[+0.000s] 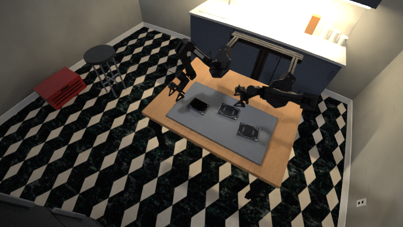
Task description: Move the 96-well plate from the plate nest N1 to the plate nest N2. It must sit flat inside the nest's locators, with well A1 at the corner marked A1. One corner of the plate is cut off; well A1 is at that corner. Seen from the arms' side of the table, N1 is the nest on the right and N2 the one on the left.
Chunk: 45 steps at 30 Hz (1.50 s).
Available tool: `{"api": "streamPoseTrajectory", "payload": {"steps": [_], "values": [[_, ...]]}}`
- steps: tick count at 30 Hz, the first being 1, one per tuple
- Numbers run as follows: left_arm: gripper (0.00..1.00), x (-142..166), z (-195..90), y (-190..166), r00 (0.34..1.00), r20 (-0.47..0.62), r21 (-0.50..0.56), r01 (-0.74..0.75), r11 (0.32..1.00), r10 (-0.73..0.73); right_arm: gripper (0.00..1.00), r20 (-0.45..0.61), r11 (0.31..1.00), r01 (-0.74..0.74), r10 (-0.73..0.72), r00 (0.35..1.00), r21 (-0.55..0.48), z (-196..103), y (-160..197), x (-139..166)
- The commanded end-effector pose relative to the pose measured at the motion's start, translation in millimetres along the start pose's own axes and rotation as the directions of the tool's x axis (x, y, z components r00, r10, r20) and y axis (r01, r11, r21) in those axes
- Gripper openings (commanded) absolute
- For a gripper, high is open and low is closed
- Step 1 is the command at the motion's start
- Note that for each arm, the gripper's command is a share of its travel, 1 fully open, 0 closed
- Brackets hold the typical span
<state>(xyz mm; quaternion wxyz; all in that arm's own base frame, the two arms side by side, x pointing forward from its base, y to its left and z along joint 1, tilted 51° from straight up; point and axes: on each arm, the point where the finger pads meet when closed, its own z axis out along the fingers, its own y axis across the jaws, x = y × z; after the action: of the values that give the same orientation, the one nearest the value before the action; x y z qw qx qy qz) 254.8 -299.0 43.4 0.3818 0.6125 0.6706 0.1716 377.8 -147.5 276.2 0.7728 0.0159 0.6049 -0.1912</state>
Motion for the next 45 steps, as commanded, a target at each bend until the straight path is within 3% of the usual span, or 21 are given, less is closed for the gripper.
{"api": "streamPoseTrajectory", "payload": {"steps": [1,12,14,21,29,38,45], "values": [[1.00,-40.2,7.8,-20.2,0.980,0.198,-0.042,0.045,0.998,-0.036,1.00,-0.069,0.975,0.137,-0.150,0.986,-0.173,-22.3,24.7,15.0],[1.00,-54.9,9.4,-85.8,0.924,0.380,-0.029,0.055,0.998,-0.040,1.00,-0.126,0.831,0.331,-0.424,0.897,-0.447,-75.1,68.8,50.7],[1.00,-54.9,9.4,-85.8,0.924,0.380,-0.029,0.055,0.998,-0.040,1.00,-0.126,0.831,0.331,-0.424,0.897,-0.447,-75.1,68.8,50.7],[1.00,-51.9,0.6,-119.6,0.882,0.469,-0.012,0.051,0.999,-0.040,1.00,-0.121,0.699,0.428,-0.588,0.800,-0.573,-101.6,87.0,66.1],[1.00,-39.9,-5.1,-144.8,0.865,0.501,0.008,0.020,1.000,-0.021,1.00,-0.071,0.540,0.484,-0.714,0.696,-0.688,-127.1,110.2,78.0],[1.00,-32.8,-2.4,-151.5,0.877,0.481,0.016,-0.007,1.000,-0.001,1.00,-0.036,0.480,0.503,-0.749,0.662,-0.718,-133.7,121.7,78.0],[1.00,-34.0,-3.2,-150.5,0.875,0.483,0.015,-0.004,1.000,-0.004,1.00,-0.019,0.486,0.508,-0.736,0.677,-0.711,-131.2,125.1,72.2]]}}
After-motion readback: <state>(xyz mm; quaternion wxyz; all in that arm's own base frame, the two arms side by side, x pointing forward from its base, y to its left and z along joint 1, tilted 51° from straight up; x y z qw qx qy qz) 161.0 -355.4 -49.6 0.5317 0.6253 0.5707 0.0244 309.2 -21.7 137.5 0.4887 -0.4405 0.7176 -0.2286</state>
